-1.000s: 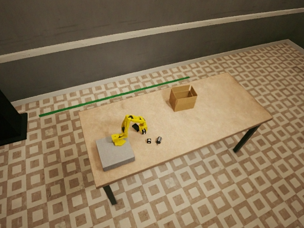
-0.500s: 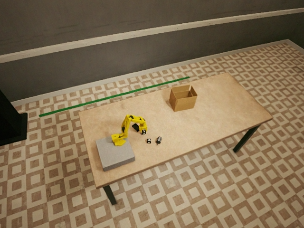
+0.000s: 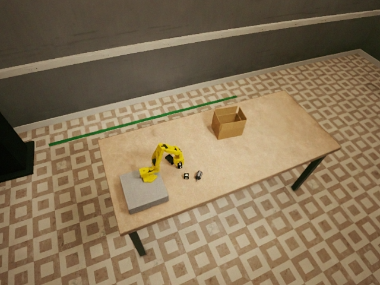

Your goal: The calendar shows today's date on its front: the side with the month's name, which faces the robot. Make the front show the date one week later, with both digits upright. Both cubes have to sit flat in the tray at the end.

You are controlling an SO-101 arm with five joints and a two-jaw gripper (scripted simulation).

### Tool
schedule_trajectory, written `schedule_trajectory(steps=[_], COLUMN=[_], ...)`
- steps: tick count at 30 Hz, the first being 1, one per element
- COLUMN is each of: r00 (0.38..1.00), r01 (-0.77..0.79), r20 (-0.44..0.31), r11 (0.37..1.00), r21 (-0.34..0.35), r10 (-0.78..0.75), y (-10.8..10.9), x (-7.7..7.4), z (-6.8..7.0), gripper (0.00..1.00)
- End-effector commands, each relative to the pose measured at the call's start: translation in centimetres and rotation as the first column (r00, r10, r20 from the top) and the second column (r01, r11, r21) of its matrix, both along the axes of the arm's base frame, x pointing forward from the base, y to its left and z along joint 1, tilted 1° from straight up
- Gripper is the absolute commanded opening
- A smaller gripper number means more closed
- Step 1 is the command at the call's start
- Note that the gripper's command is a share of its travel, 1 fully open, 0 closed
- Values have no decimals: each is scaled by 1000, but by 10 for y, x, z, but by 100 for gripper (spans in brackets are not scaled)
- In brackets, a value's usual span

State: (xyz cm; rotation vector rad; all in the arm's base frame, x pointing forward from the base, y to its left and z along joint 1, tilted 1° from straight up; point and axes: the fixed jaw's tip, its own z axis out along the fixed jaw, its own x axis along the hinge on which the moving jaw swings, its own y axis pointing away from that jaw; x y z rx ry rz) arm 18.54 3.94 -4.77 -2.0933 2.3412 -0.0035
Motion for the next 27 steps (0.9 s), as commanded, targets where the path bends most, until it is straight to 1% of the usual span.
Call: schedule_trajectory(steps=[1, 27], r00=[1000, 1000], r01=[-3, -3], r20=[-18, -18], r11=[1000, 1000], r21=[-2, -2], r10=[3, 3], y=[-2, -2], x=[-4, -5], z=[-6, -11], gripper=[0, 1])
